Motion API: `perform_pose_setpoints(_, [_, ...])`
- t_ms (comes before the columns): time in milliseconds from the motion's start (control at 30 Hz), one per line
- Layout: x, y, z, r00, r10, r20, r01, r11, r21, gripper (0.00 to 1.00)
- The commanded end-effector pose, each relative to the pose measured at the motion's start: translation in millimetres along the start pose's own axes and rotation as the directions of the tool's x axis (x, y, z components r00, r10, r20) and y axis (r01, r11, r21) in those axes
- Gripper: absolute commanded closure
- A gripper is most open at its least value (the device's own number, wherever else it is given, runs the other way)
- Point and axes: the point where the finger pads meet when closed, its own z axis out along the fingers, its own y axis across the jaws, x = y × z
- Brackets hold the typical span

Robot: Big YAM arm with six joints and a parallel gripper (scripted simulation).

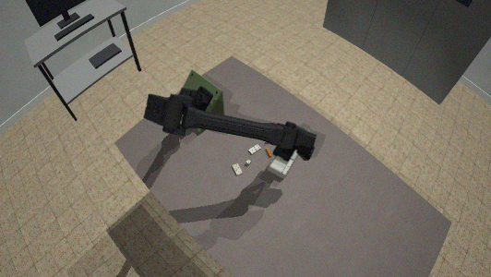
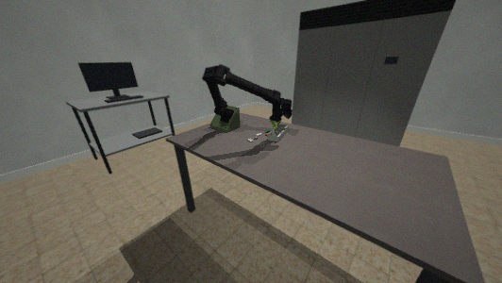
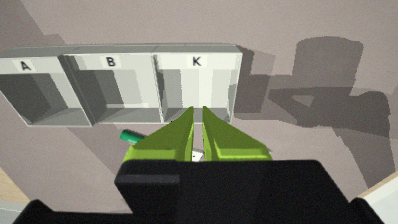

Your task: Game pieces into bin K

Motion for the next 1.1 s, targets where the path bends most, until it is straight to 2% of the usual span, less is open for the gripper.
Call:
perform_pose_setpoints(0, [-12,-2,-12.2,0.999,0.017,0.032,-0.017,1.000,-0.003,0.92])
perform_pose_setpoints(600, [-11,-1,-10.9,0.999,0.017,0.032,-0.017,1.000,-0.003,0.92])
perform_pose_setpoints(633, [-4,8,-2.6,1.000,0.006,0.019,-0.006,1.000,0.001,0.92])
perform_pose_setpoints(733, [-2,8,-1.0,1.000,0.000,0.012,0.000,1.000,0.002,0.92])
perform_pose_setpoints(767, [-7,18,-8.4,1.000,0.000,0.031,0.000,1.000,0.001,0.92])
perform_pose_setpoints(833, [-7,18,-8.4,1.000,0.000,0.031,0.000,1.000,0.001,0.92])
perform_pose_setpoints(933, [-21,29,-16.6,0.998,0.022,0.054,-0.021,1.000,-0.007,0.92])
perform_pose_setpoints(1067, [-21,50,-16.6,0.998,0.021,0.053,-0.020,1.000,-0.008,0.92])
